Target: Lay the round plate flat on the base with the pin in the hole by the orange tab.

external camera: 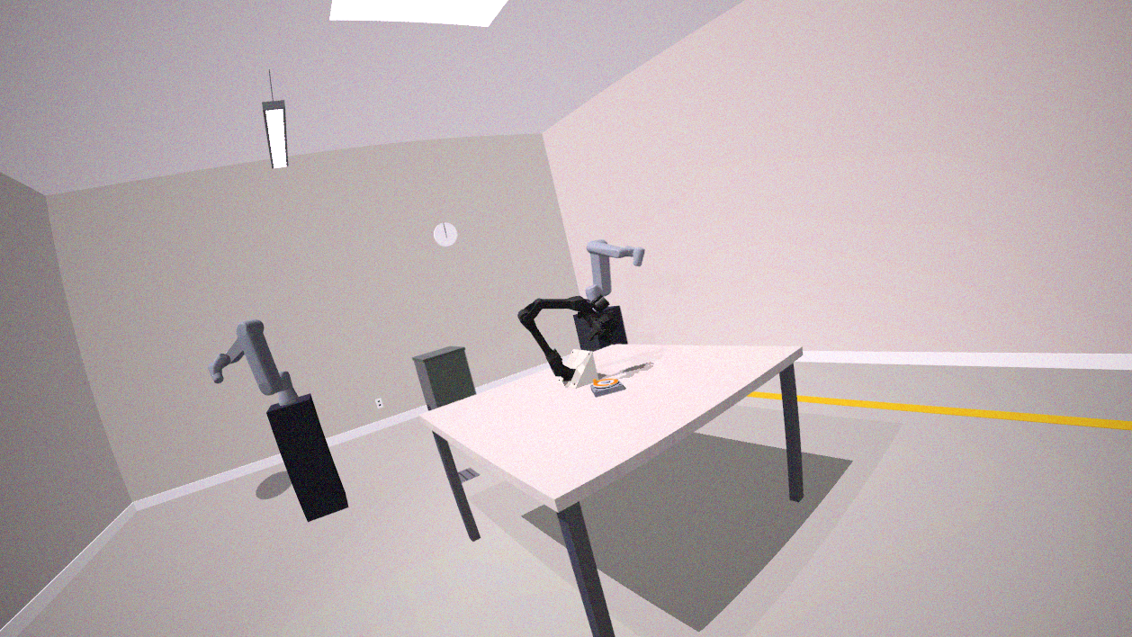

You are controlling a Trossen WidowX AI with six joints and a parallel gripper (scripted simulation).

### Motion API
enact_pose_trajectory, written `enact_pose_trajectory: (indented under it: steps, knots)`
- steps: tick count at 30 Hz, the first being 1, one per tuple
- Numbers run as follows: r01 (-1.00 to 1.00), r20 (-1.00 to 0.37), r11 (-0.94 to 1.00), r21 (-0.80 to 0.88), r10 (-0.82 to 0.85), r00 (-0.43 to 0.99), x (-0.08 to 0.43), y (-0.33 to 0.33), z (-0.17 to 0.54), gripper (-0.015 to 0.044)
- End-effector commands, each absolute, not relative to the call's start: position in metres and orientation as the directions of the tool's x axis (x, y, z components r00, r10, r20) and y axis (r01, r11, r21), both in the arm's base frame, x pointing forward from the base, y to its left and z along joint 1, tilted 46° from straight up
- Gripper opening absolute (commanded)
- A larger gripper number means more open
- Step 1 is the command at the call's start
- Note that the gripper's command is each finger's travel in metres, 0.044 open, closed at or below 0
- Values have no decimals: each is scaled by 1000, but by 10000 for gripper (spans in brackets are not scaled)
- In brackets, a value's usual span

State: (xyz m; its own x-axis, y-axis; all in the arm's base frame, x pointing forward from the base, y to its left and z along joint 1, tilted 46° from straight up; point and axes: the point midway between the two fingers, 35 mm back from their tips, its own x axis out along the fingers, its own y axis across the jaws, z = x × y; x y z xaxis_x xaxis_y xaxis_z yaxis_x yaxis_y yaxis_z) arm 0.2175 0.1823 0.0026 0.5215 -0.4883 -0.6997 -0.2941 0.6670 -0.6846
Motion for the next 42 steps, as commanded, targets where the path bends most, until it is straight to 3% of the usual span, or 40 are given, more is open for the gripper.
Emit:
enact_pose_trajectory:
  steps: [1, 4, 9, 13, 42]
  knots:
    - [-200, -713, 696, -690, -605, 355, 235, 136, 18, 0]
    - [-167, -714, 700, -694, -640, 284, 238, 118, 24, 0]
    - [-48, -705, 704, -708, -709, 7, 238, 55, 50, 0]
    - [-18, -700, 702, -712, -711, -68, 236, 39, 58, 0]
    - [-14, -698, 701, -713, -712, -74, 238, -7, 34, 0]
